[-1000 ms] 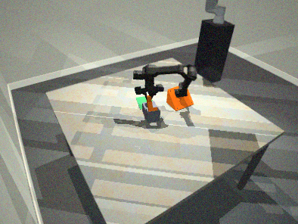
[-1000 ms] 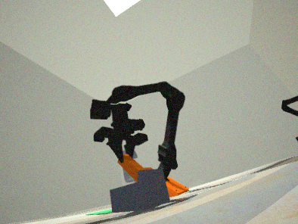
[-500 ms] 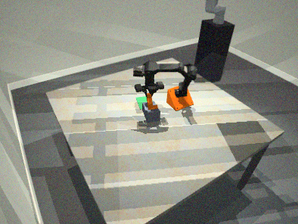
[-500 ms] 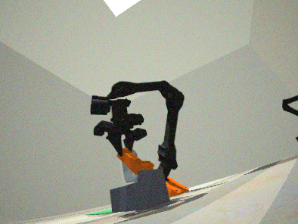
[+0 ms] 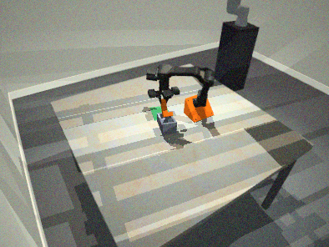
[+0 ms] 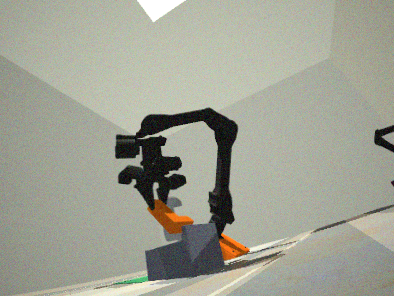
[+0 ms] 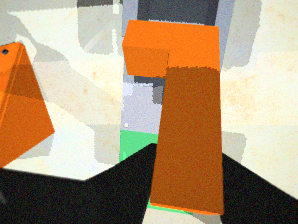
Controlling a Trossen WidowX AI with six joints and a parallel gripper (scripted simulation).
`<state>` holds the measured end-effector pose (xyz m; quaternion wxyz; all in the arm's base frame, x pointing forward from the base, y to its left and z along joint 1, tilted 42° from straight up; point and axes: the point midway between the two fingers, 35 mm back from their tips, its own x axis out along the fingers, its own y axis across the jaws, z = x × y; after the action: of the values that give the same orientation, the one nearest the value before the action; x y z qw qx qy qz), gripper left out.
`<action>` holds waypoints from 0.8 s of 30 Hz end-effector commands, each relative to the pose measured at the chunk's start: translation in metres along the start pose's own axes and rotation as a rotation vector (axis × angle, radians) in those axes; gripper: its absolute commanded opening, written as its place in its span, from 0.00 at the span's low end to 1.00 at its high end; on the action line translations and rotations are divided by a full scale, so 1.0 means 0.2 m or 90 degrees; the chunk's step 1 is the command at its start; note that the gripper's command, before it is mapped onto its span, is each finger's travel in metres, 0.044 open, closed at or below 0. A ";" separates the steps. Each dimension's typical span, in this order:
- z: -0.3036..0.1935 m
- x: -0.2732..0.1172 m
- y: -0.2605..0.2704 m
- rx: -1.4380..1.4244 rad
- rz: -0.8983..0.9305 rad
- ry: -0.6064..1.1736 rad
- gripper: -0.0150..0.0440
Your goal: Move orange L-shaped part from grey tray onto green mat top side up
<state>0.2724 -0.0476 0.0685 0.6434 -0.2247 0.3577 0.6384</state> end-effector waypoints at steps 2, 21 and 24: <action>-0.13 0.01 0.01 0.001 0.002 0.002 0.25; -0.56 0.00 0.06 0.001 0.001 0.005 0.25; -0.63 0.00 0.06 0.001 0.001 0.006 0.25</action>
<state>0.2432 -0.1275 0.0006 0.6427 -0.2248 0.3604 0.6376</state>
